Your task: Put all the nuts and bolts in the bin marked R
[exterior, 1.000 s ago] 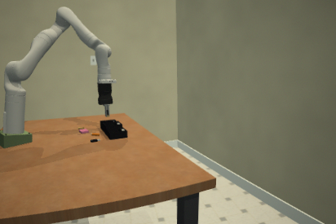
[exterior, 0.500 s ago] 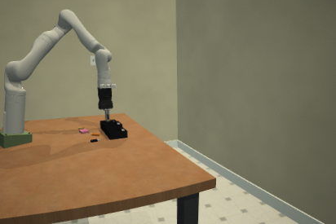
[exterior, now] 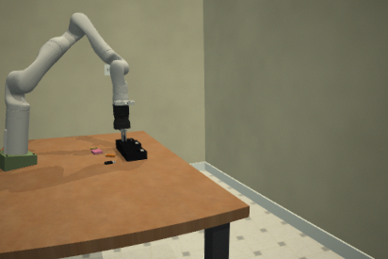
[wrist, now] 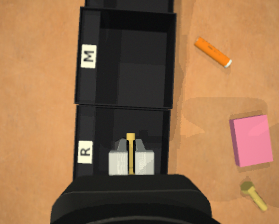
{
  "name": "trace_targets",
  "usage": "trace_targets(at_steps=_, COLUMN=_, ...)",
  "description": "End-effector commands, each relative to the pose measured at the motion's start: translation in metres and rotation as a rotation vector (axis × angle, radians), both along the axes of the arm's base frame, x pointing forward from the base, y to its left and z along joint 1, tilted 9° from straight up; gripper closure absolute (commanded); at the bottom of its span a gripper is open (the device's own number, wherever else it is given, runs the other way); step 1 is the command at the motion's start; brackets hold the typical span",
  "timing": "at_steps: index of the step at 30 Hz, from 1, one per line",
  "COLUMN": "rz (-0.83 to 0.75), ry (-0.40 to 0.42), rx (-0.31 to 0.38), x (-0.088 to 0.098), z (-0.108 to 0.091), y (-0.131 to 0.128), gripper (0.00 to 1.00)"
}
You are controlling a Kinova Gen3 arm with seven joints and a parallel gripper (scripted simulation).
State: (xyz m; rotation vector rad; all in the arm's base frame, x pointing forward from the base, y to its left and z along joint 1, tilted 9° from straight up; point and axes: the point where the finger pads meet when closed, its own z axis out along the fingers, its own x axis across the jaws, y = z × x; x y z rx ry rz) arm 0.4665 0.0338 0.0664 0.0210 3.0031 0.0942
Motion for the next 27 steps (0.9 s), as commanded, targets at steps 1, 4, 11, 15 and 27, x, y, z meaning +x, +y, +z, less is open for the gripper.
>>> trace_targets(at_steps=1, rz=-0.001, ry=-0.001, rx=0.000, x=0.0005, z=0.0005, y=-0.0001, gripper=1.00)
trace_targets(at_steps=4, rz=-0.001, ry=-0.001, rx=0.000, x=0.0007, z=0.0006, y=0.0002, gripper=1.00)
trace_targets(at_steps=11, rz=-0.001, ry=-0.001, rx=0.000, x=0.0007, z=0.0006, y=0.0001, gripper=0.41)
trace_targets(at_steps=15, rz=-0.001, ry=-0.001, rx=0.000, x=0.0007, z=0.0006, y=0.0001, gripper=0.41)
trace_targets(at_steps=27, rz=-0.001, ry=-0.001, rx=0.000, x=-0.0003, z=0.0071, y=-0.0002, gripper=0.41)
